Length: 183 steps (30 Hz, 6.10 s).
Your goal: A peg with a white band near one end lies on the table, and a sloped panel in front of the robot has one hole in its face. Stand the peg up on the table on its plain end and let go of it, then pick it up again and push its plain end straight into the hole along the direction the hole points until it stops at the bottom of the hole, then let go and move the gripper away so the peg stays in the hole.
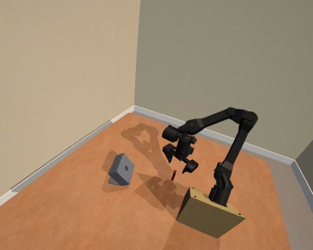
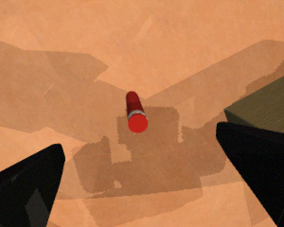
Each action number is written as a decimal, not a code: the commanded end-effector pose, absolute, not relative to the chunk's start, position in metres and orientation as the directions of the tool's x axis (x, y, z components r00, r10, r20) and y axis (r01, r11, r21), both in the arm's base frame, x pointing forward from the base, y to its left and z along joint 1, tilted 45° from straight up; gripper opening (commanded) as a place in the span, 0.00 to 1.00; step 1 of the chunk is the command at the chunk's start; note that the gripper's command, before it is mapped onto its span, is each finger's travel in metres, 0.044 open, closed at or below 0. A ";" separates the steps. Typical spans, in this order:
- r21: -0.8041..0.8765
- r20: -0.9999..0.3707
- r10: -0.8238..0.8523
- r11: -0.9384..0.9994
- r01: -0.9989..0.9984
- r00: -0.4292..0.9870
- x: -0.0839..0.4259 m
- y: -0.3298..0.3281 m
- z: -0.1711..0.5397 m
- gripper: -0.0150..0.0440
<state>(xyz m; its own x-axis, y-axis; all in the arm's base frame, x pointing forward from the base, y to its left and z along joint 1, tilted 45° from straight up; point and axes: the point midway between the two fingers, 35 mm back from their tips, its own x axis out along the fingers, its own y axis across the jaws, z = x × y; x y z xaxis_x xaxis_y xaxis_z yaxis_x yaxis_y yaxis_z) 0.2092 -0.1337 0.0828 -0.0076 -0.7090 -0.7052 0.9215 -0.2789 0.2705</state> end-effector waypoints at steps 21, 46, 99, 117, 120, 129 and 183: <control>0.592 -0.706 -0.709 -0.594 0.545 -0.007 0.209 -0.136 0.080 1.00; 0.631 -0.708 -0.706 -0.637 0.444 -0.007 0.211 -0.154 0.061 1.00; 0.633 -0.706 -0.708 -0.637 0.441 -0.007 0.212 -0.169 0.047 0.25; 0.631 -0.707 -0.707 -0.636 0.444 -0.007 0.214 -0.122 0.086 0.25; 0.632 -0.708 -0.706 -0.637 0.442 -0.004 0.214 -0.119 0.086 0.25; 0.628 -0.735 -0.677 -0.661 0.410 0.036 0.221 -0.117 0.078 0.25; 0.575 -0.798 -0.469 -0.782 0.241 0.379 0.273 -0.096 0.042 0.25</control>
